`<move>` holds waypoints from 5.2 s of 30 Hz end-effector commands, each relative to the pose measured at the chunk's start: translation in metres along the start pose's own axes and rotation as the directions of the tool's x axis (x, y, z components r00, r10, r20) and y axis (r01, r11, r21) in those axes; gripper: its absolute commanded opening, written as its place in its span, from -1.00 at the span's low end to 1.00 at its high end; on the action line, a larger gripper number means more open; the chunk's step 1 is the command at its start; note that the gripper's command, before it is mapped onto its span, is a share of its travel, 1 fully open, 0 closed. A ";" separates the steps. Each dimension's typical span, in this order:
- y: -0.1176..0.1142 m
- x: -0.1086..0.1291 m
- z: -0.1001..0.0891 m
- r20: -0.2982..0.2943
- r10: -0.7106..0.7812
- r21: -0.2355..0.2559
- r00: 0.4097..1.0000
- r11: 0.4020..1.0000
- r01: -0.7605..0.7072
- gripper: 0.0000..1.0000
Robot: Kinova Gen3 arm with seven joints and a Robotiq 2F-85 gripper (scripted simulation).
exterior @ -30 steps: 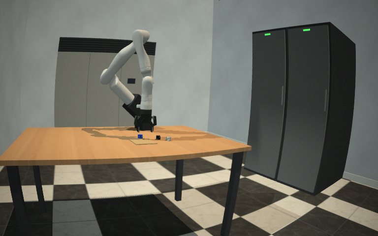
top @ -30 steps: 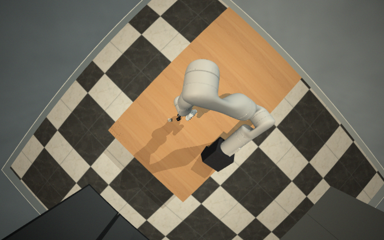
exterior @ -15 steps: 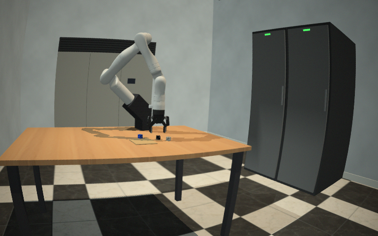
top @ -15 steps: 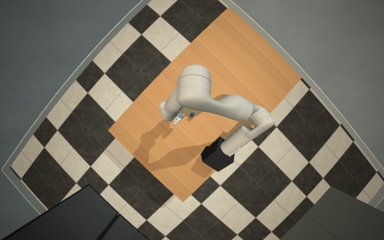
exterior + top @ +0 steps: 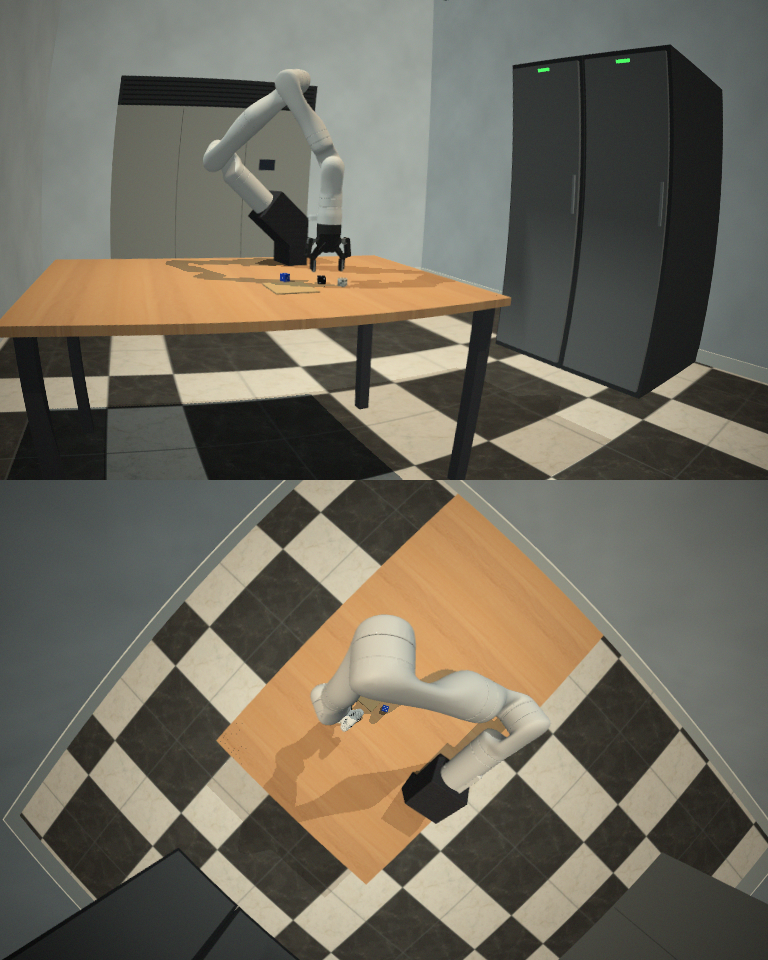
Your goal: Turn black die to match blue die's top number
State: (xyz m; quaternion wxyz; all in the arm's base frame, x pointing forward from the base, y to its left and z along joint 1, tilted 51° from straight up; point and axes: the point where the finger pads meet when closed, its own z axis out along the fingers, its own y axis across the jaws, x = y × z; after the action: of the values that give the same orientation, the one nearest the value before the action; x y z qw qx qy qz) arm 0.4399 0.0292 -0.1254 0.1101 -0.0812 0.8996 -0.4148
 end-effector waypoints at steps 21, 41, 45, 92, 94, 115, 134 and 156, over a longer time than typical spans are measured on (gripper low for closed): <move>0.000 0.000 0.000 0.001 0.000 -0.001 1.000 1.000 0.000 1.00; 0.008 -0.007 -0.001 0.001 0.000 -0.001 1.000 1.000 0.000 1.00; 0.022 -0.018 -0.001 0.001 0.000 -0.001 1.000 1.000 0.000 1.00; 0.054 -0.044 -0.001 0.001 0.000 -0.001 1.000 1.000 0.000 1.00; 0.054 -0.044 -0.001 0.001 0.000 -0.001 1.000 1.000 0.000 1.00; 0.054 -0.044 -0.079 0.001 0.000 -0.001 1.000 1.000 0.000 1.00; 0.053 -0.043 -0.105 0.001 0.002 -0.001 1.000 1.000 -0.002 1.00; 0.004 0.051 -0.098 0.001 0.241 -0.001 0.970 0.970 -0.241 1.00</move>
State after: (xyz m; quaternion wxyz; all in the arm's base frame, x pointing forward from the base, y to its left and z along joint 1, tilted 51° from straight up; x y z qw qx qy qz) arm 0.3656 0.0877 -0.0746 0.1584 0.0312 0.9022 -0.3999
